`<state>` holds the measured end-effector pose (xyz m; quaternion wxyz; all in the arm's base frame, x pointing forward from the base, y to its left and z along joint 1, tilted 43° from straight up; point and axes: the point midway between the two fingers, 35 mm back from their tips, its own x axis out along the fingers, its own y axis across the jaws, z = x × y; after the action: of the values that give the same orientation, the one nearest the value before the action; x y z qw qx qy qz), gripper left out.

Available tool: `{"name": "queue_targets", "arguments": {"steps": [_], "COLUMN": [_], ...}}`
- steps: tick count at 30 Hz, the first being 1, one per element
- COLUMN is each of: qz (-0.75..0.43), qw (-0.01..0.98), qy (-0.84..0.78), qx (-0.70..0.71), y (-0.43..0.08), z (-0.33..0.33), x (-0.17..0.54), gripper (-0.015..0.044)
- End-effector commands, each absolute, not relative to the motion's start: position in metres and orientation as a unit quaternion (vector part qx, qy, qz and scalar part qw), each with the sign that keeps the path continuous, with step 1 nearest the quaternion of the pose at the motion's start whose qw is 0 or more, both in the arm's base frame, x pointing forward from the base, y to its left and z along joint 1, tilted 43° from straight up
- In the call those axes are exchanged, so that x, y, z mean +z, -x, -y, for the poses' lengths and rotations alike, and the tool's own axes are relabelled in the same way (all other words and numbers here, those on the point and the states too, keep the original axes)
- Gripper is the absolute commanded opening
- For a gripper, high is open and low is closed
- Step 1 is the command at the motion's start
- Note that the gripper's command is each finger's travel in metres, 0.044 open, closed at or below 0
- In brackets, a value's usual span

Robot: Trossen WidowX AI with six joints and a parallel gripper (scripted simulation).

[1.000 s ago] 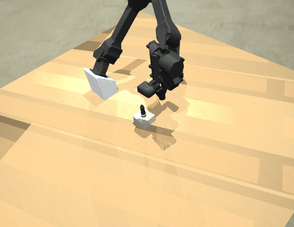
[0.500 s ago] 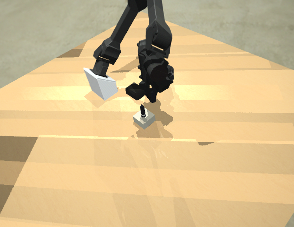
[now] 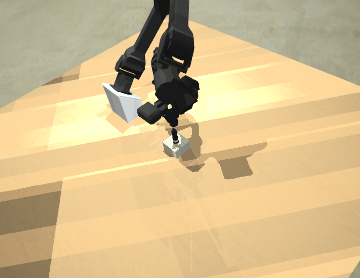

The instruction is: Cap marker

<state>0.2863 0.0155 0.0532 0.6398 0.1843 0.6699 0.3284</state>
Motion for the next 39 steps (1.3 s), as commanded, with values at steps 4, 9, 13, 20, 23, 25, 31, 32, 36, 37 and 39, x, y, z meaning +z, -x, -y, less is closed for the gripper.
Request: {"name": "queue_targets", "arguments": {"steps": [4, 9, 13, 20, 23, 25, 31, 32, 36, 37, 39], "qz": [-0.669, -0.669, -0.669, -0.669, -0.669, -0.669, -0.669, -0.669, -0.669, -0.669, -0.669], "qw": [0.641, 0.641, 0.641, 0.641, 0.641, 0.641, 0.641, 0.641, 0.641, 0.641, 0.641], "qy": [-0.18, -0.18, -0.18, -0.18, -0.18, -0.18, -0.18, -0.18, -0.18, -0.18, -0.181], "qx": [0.331, 0.331, 0.33, 0.33, 0.33, 0.33, 0.33, 0.331, 0.331, 0.331, 0.331], "y": [-0.286, -0.286, -0.286, -0.285, -0.285, -0.284, -0.283, -0.283, -0.282, -0.282, -0.281], "z": [-0.012, -0.014, -0.017, -0.025, -0.028, -0.03, -0.037, -0.038, -0.042, -0.043, -0.045], "x": [0.05, 0.048, 0.044, 0.036, 0.032, 0.03, 0.022, 0.021, 0.017, 0.015, 0.013], "gripper": [0.0, 0.0, 0.0, 0.0, 0.0, 0.0, 0.0, 0.0, 0.0, 0.0, 0.0]}}
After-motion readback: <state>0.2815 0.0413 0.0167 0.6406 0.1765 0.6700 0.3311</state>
